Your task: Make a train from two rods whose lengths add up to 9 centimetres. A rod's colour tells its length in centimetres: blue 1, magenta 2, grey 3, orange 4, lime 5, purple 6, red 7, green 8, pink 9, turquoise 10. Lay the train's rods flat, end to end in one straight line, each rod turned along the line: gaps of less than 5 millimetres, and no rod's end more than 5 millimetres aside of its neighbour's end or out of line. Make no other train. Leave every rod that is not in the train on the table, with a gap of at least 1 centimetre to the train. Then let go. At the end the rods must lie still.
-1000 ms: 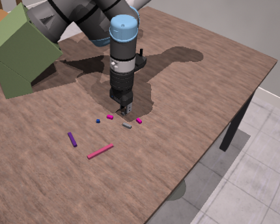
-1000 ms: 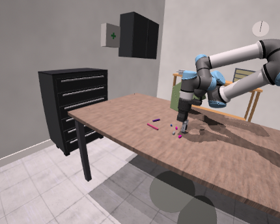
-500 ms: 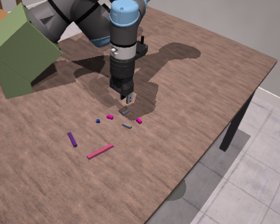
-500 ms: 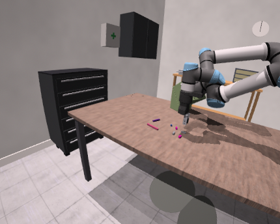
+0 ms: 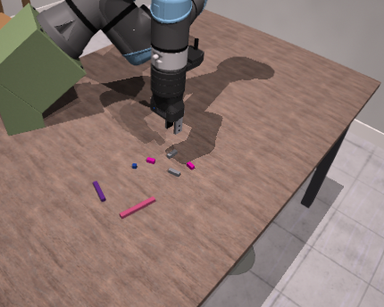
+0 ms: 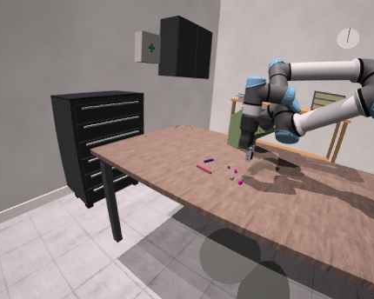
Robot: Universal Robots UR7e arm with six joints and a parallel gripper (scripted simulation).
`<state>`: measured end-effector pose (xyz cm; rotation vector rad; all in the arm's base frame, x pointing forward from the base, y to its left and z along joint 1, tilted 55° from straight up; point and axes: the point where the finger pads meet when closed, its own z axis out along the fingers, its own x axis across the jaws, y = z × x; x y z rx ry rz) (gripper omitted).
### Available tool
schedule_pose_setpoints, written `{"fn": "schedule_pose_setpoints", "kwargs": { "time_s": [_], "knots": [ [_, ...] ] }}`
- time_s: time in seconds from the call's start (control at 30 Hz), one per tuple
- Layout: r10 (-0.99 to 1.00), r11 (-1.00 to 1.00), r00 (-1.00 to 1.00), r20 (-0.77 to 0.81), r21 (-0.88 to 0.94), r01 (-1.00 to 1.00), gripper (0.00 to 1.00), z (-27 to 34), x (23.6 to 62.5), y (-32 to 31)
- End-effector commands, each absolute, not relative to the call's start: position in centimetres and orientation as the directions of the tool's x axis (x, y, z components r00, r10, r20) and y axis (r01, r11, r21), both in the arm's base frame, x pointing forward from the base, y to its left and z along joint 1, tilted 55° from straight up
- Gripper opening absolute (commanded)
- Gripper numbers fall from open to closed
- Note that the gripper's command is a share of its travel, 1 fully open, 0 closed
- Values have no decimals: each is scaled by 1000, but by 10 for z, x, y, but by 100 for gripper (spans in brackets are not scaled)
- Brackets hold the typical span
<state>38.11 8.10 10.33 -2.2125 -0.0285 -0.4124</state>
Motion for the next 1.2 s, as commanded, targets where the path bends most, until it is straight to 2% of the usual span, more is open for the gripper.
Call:
{"fn": "schedule_pose_setpoints", "kwargs": {
  "time_s": [0.0, 0.03, 1.17],
  "knots": [
    [-122, -628, 945, 303, -761, 163, 54, 104, 381, 80],
    [-122, -628, 945, 303, -761, 163, 100, 104, 381, 80],
    [-130, -627, 947, 294, -764, 152, 100, 104, 381, 80]
  ]
}}
